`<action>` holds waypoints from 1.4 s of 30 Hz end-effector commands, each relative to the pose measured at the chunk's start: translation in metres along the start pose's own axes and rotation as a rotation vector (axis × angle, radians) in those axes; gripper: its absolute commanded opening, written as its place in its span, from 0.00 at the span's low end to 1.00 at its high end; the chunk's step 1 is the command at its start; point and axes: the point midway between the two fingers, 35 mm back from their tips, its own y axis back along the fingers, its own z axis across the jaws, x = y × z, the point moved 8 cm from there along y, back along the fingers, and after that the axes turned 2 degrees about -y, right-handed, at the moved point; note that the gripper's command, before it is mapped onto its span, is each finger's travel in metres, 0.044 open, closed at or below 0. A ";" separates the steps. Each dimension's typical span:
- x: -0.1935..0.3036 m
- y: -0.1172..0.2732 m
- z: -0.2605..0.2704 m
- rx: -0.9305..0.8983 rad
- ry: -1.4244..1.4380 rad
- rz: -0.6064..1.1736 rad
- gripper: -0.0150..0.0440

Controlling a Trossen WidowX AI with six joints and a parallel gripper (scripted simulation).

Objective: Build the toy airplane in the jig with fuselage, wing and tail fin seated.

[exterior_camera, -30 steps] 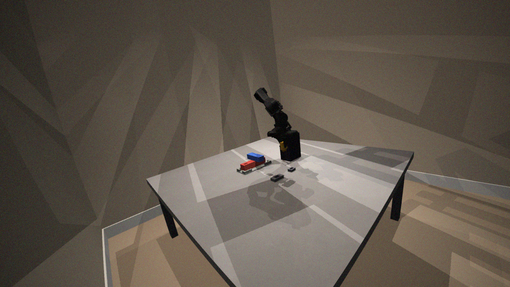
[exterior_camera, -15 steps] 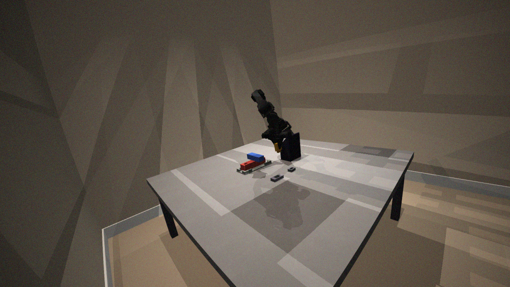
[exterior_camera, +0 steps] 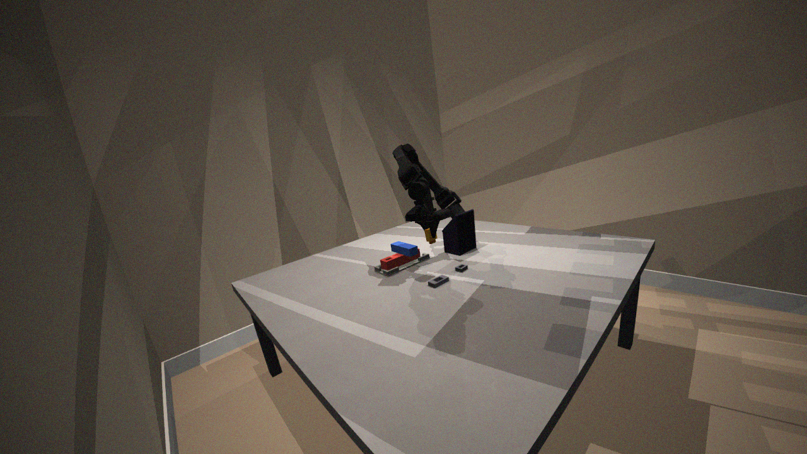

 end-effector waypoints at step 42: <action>-0.060 -0.010 -0.110 0.047 -0.027 -0.041 0.25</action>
